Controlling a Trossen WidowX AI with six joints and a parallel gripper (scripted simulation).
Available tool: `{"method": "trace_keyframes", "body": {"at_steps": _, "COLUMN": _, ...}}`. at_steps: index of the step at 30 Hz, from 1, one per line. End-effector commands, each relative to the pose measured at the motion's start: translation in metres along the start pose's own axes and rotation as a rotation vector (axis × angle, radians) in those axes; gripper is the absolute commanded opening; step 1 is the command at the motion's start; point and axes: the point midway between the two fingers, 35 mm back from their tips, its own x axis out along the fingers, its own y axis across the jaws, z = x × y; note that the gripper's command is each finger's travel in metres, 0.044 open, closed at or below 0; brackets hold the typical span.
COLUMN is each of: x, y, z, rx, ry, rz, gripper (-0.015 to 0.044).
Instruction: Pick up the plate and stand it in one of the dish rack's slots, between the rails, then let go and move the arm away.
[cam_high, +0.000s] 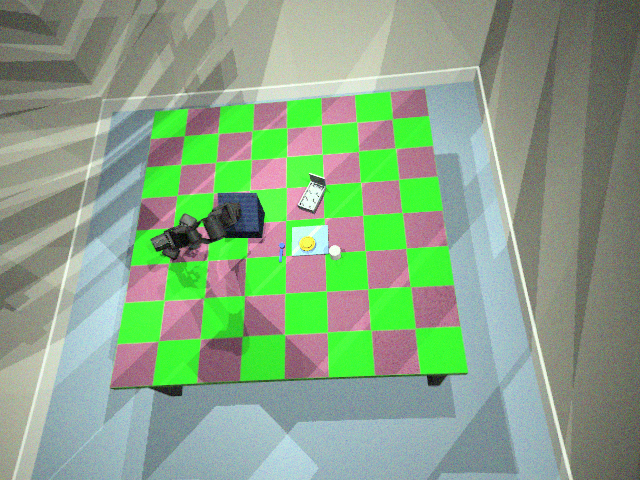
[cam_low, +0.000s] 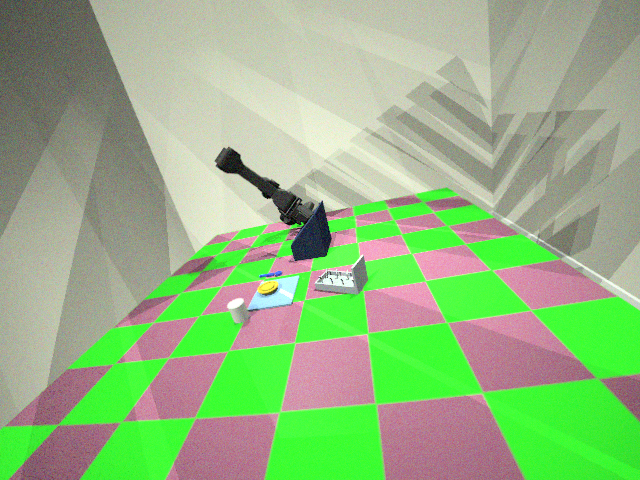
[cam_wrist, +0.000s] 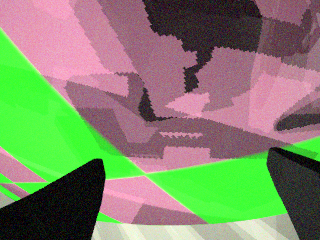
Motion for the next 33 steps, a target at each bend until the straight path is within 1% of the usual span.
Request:
{"method": "trace_keyframes", "body": {"at_steps": 1, "x": -0.004, "y": -0.018, "z": 0.000, "rx": 0.034, "ry": 0.015, "rz": -0.040, "gripper": 0.0400}}
{"method": "trace_keyframes", "body": {"at_steps": 15, "x": -0.017, "y": -0.074, "z": 0.016, "rx": 0.169, "ry": -0.008, "rz": -0.162, "gripper": 0.0400}}
{"method": "trace_keyframes", "body": {"at_steps": 33, "x": -0.035, "y": -0.119, "z": 0.039, "rx": 0.292, "ry": -0.067, "rz": -0.267, "gripper": 0.0400}}
